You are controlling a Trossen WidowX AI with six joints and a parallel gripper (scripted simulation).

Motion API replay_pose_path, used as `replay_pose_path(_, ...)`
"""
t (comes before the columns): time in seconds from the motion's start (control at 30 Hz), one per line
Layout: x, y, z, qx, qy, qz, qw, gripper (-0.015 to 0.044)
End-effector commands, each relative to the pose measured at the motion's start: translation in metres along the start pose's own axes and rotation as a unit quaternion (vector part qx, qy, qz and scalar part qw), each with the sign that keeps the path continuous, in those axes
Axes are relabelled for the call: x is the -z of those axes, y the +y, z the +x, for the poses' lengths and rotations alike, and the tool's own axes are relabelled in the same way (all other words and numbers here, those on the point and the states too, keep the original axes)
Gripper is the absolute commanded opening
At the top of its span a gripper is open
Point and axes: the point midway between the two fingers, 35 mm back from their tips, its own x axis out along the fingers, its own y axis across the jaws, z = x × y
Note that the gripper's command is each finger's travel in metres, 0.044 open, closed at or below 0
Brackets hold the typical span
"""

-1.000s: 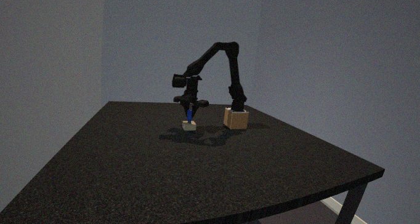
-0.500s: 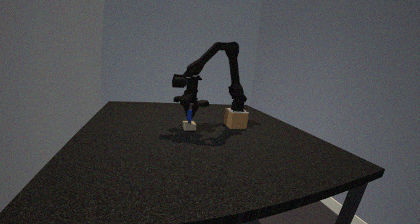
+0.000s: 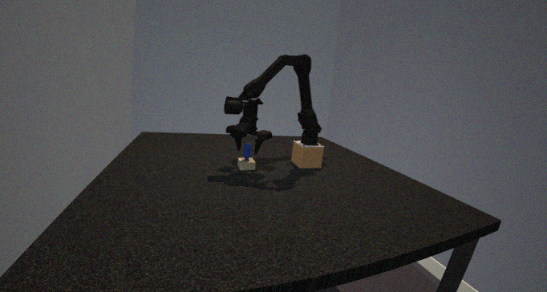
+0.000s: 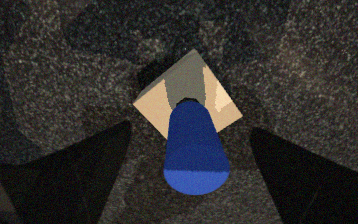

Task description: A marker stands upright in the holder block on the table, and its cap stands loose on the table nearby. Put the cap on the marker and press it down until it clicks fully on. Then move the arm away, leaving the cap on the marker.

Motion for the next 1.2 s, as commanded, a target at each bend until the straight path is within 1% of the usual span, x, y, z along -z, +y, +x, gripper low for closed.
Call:
replay_pose_path(0.0, 0.0, 0.0, 0.0, 0.0, 0.0, 0.0, 1.0, 0.044)
replay_pose_path(0.07, -0.001, -0.001, -0.012, 0.0, 0.0, 0.0, 1.0, 0.044)
replay_pose_path(0.17, -0.001, -0.001, -0.063, 0.0, 0.0, 0.0, 1.0, 0.044)
replay_pose_path(0.2, -0.001, -0.001, -0.072, 0.0, 0.0, 0.0, 1.0, 0.044)
replay_pose_path(0.33, 0.0, 0.0, -0.075, 0.0, 0.0, 0.0, 1.0, 0.044)
replay_pose_path(0.4, 0.0, 0.0, -0.075, 0.0, 0.0, 0.031, 1.0, 0.0388)
replay_pose_path(0.5, 0.0, 0.0, -0.072, 0.0, 0.0, 0.164, 0.987, 0.0309)
replay_pose_path(0.67, 0.0, -0.001, -0.067, 0.0, 0.001, 0.384, 0.923, 0.0177)
replay_pose_path(0.73, 0.0, -0.001, -0.066, 0.0, 0.001, 0.412, 0.911, 0.0125)
replay_pose_path(0.9, 0.0, -0.001, -0.066, 0.0, 0.001, 0.412, 0.911, 0.0)
replay_pose_path(1.17, 0.0, -0.001, -0.066, 0.0, 0.001, 0.412, 0.911, 0.0)
